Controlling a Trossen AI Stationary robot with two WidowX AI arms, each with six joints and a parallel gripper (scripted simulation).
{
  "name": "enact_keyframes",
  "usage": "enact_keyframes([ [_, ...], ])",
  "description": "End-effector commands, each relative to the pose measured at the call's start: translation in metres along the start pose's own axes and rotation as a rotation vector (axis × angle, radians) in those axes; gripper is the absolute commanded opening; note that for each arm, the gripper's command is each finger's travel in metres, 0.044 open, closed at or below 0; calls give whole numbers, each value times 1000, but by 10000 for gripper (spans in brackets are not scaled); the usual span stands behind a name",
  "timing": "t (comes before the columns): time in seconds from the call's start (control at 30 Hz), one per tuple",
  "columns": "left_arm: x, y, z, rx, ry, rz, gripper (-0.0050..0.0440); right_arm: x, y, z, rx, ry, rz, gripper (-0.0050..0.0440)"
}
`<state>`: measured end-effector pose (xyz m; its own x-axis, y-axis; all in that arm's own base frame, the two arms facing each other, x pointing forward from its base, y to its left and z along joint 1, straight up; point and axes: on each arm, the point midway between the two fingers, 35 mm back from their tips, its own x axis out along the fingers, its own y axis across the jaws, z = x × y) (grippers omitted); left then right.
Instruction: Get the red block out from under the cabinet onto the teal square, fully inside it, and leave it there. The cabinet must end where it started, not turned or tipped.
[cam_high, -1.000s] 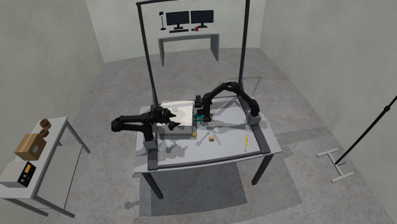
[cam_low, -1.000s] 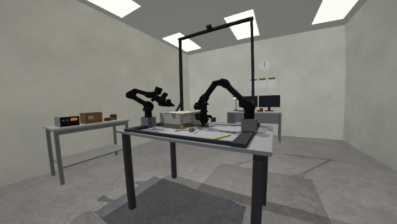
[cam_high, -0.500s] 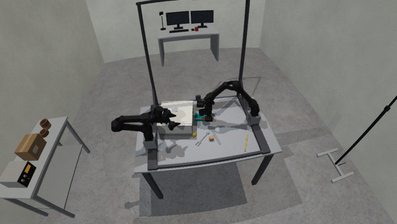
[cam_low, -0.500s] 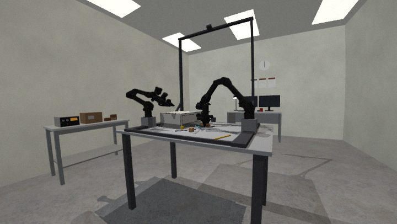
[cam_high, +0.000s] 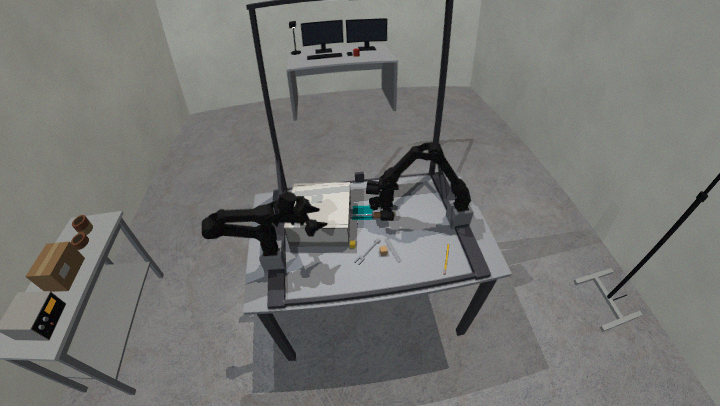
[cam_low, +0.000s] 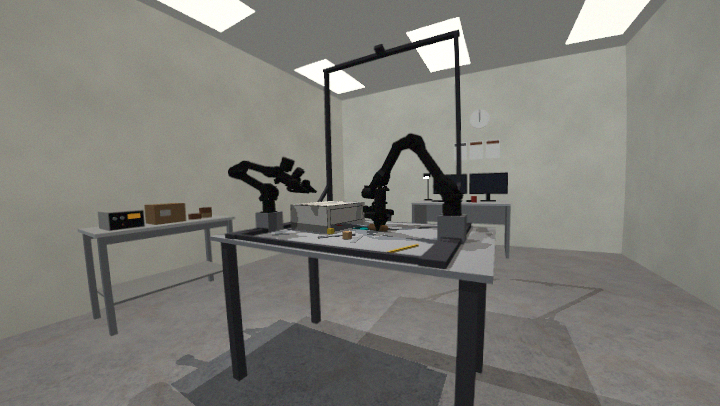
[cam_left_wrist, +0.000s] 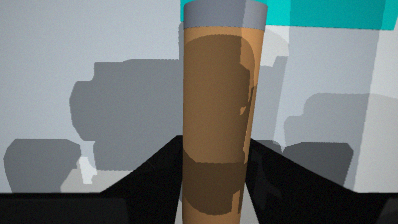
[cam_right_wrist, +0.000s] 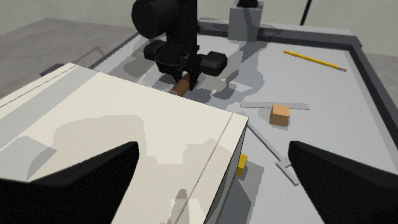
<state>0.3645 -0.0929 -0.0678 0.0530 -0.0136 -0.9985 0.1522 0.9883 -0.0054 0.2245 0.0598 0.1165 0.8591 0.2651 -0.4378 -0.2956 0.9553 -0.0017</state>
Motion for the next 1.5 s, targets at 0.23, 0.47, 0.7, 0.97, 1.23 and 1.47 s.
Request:
enact_keyframes([
  [0.23, 3, -1, -56, -4, 20, -3, 113, -2, -1, 6, 2, -15, -4, 440],
  [0.47, 2, 0, -92, -4, 22, -3, 113, -2, -1, 6, 2, -15, -4, 440],
  [0.7, -1, 0, -115, -4, 24, -3, 113, -2, -1, 6, 2, -15, -4, 440],
  [0.97, -3, 1, -147, -4, 26, -3, 113, -2, -1, 6, 2, -15, -4, 440],
  [1.23, -7, 1, -166, -4, 29, -2, 113, -2, -1, 6, 2, -15, -4, 440],
  [1.47, -11, 0, -178, -4, 32, -2, 113, -2, -1, 6, 2, -15, -4, 440],
])
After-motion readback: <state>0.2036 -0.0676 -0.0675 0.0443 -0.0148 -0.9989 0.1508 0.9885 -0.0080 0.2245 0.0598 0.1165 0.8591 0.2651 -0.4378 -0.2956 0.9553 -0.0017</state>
